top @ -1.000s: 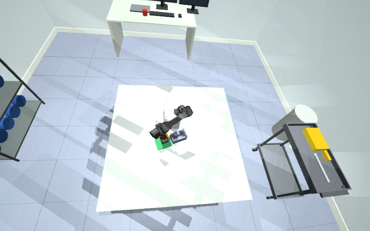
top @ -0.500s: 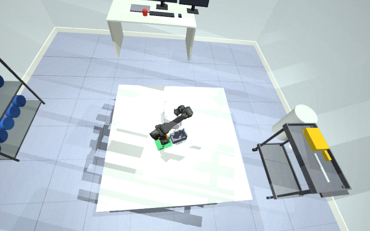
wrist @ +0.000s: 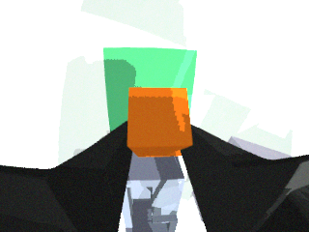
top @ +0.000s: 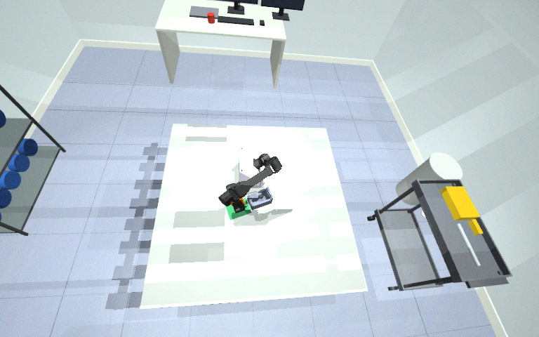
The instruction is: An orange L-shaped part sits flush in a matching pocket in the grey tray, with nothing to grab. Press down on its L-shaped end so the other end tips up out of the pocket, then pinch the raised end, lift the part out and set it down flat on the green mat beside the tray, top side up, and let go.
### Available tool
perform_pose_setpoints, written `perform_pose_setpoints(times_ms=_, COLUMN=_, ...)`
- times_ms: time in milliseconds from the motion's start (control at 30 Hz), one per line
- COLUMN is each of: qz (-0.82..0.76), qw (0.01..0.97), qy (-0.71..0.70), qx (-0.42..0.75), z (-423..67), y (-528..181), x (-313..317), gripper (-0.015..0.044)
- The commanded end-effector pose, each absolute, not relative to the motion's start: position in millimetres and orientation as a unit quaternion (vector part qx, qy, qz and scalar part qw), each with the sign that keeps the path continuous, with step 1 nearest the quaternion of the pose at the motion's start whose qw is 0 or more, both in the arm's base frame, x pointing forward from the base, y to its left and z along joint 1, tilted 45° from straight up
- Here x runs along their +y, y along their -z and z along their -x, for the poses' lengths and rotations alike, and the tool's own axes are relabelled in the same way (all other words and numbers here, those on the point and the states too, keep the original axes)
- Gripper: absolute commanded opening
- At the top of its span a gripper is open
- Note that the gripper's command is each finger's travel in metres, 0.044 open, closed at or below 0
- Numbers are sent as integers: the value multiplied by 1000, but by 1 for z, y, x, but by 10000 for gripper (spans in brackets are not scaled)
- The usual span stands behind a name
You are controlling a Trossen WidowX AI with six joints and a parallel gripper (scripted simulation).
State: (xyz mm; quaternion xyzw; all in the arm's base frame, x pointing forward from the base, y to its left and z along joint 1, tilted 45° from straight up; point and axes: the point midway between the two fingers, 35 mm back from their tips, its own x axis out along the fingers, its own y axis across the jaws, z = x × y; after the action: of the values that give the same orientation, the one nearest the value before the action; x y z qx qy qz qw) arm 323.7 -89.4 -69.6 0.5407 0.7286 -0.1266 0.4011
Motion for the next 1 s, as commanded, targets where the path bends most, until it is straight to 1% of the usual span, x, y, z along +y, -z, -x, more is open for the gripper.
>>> perform_pose_setpoints(times_ms=0, qz=-542, qw=396, qy=126, qx=730, z=-321, y=76, x=-82, gripper=0)
perform_pose_setpoints(times_ms=533, qz=-542, qw=396, qy=126, qx=730, z=-319, y=93, x=-64, gripper=0)
perform_pose_setpoints(times_ms=967, qz=-542, qw=396, qy=126, qx=730, z=-319, y=94, x=-64, gripper=0)
